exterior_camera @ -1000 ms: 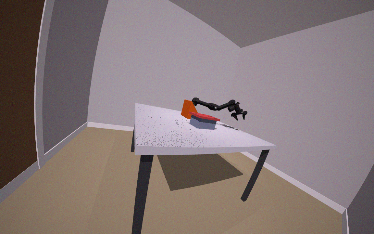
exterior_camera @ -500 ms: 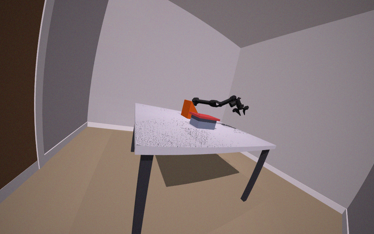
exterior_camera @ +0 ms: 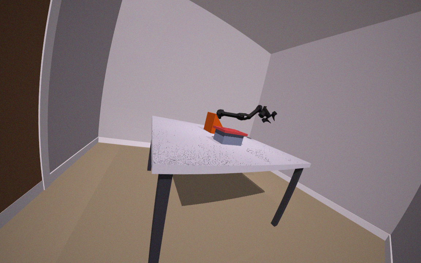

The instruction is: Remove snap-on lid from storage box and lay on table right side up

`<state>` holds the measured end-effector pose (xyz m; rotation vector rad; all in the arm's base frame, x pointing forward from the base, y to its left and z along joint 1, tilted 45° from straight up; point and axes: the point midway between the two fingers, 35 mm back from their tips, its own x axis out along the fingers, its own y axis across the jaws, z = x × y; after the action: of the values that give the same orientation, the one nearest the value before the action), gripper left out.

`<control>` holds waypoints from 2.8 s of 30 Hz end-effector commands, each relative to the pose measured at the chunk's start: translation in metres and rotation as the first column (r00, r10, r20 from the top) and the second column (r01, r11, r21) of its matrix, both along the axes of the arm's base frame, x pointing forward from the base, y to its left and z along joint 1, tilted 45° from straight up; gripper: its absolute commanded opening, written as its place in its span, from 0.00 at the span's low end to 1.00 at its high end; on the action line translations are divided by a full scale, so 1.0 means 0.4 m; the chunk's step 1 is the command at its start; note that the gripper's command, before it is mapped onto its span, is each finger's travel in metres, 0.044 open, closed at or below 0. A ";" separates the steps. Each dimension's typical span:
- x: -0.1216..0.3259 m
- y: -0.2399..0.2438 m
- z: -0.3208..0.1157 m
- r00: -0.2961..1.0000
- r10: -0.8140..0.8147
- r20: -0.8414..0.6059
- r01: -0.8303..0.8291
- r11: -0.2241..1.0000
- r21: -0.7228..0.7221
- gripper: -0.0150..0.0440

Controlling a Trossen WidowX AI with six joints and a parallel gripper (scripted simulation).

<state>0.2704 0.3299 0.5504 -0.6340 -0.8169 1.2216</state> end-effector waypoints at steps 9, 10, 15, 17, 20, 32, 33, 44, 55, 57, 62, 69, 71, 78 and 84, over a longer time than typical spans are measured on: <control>-0.295 -0.119 0.238 0.948 -0.064 0.313 -0.028 0.959 0.282 0.65; -0.321 -0.136 0.257 0.940 -0.076 0.333 -0.033 0.950 0.310 0.65; -0.424 -0.216 0.322 0.903 -0.128 0.410 -0.064 0.904 0.423 0.65; -0.480 -0.270 0.354 0.882 -0.164 0.442 -0.083 0.869 0.488 0.65; -0.558 -0.360 0.394 0.852 -0.222 0.473 -0.114 0.805 0.583 0.65; -0.736 -0.692 0.456 0.812 -0.395 0.430 -0.184 0.526 0.831 0.65; -0.744 -0.713 0.456 0.804 -0.414 0.426 -0.183 0.509 0.841 0.65; -0.799 -1.020 0.423 0.823 -0.498 0.273 -0.196 0.203 0.959 0.65; -0.770 -1.215 0.366 0.878 -0.461 0.130 -0.155 -0.017 0.988 0.65; -0.754 -1.246 0.355 0.893 -0.438 0.102 -0.140 -0.056 0.989 0.65; -0.726 -1.307 0.327 0.916 -0.398 0.054 -0.113 -0.126 0.986 0.65; -0.676 -1.371 0.290 0.953 -0.300 0.033 -0.094 -0.194 0.977 0.65; -0.667 -1.393 0.277 0.956 -0.294 0.012 -0.079 -0.218 0.973 0.65; -0.570 -1.562 0.138 0.952 -0.248 -0.182 0.066 -0.416 0.907 0.65; -0.472 -1.667 0.010 0.941 -0.122 -0.317 0.206 -0.536 0.819 0.65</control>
<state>0.0596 -0.3168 0.5835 0.8449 -1.3939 -0.3223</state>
